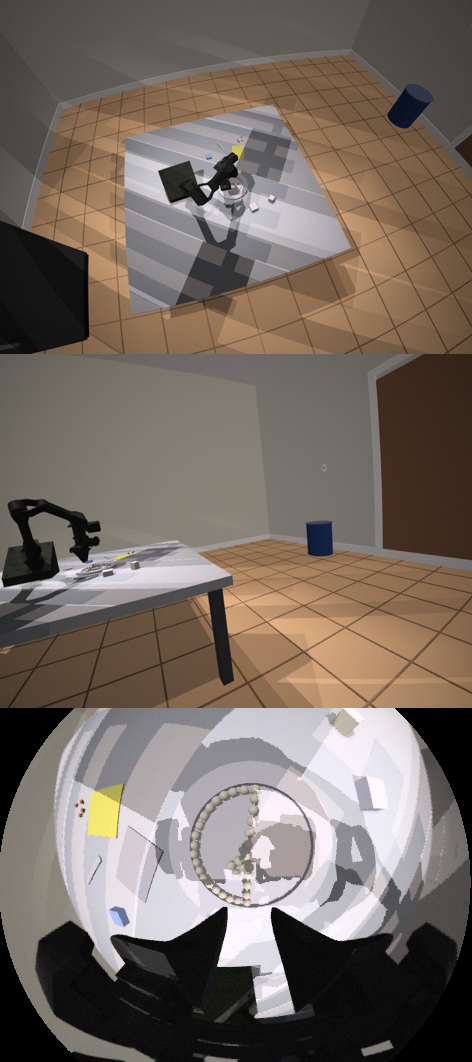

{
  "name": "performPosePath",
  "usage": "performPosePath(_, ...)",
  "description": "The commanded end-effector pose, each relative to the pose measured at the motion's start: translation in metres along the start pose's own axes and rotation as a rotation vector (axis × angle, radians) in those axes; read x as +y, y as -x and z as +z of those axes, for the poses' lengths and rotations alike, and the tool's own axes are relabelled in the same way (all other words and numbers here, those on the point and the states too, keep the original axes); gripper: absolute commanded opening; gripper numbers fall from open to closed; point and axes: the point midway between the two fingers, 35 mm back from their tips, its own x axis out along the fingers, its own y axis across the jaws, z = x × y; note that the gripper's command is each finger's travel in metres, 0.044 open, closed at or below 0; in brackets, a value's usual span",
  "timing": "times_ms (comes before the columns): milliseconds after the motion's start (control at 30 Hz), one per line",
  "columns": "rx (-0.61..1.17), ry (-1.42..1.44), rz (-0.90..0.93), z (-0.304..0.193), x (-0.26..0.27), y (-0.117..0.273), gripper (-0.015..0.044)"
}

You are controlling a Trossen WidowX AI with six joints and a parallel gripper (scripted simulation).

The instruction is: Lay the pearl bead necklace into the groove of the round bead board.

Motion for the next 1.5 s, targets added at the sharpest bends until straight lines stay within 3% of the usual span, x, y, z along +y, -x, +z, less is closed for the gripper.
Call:
performPosePath(0, 0.002, 0.017, 0.004, 0.0, 0.001, -0.002, 0.012)
performPosePath(1000, 0.002, 0.017, 0.002, 0.0, 0.001, -0.039, 0.012)
performPosePath(1167, 0.003, 0.007, 0.009, 0.001, 0.0, -0.036, 0.0)
performPosePath(1467, 0.003, 0.007, 0.009, 0.001, 0.0, -0.036, 0.0)
